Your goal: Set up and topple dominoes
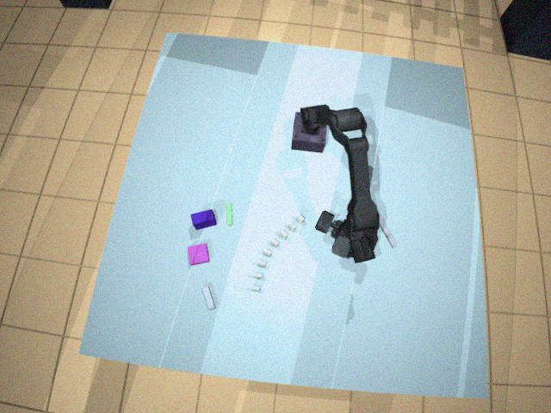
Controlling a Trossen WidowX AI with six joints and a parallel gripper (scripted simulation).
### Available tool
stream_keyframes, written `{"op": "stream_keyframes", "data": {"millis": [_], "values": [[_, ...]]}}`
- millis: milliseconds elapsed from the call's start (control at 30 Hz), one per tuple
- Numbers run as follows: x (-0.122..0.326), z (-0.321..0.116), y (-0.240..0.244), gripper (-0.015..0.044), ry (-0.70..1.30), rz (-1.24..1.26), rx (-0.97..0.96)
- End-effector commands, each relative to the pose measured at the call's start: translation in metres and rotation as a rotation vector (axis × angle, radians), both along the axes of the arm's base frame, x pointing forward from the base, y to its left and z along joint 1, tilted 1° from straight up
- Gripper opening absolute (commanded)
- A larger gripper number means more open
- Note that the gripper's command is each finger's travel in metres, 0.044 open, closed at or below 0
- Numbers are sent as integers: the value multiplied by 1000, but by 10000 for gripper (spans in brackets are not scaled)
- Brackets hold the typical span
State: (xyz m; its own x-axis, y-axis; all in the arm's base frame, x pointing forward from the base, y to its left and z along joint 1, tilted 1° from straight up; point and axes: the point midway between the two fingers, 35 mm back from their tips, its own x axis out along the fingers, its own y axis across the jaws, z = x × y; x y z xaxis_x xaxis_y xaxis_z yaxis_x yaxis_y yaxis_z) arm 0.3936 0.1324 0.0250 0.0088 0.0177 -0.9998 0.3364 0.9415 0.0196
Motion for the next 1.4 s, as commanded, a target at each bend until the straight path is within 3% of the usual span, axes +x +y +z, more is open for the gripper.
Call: {"op": "stream_keyframes", "data": {"millis": [0,267,733,1367], "values": [[3,47,3,27,-36,-2,11],[1,115,6,27,-36,-21,12],[24,115,14,27,-52,181,4],[68,77,34,27,-338,280,-76]]}}
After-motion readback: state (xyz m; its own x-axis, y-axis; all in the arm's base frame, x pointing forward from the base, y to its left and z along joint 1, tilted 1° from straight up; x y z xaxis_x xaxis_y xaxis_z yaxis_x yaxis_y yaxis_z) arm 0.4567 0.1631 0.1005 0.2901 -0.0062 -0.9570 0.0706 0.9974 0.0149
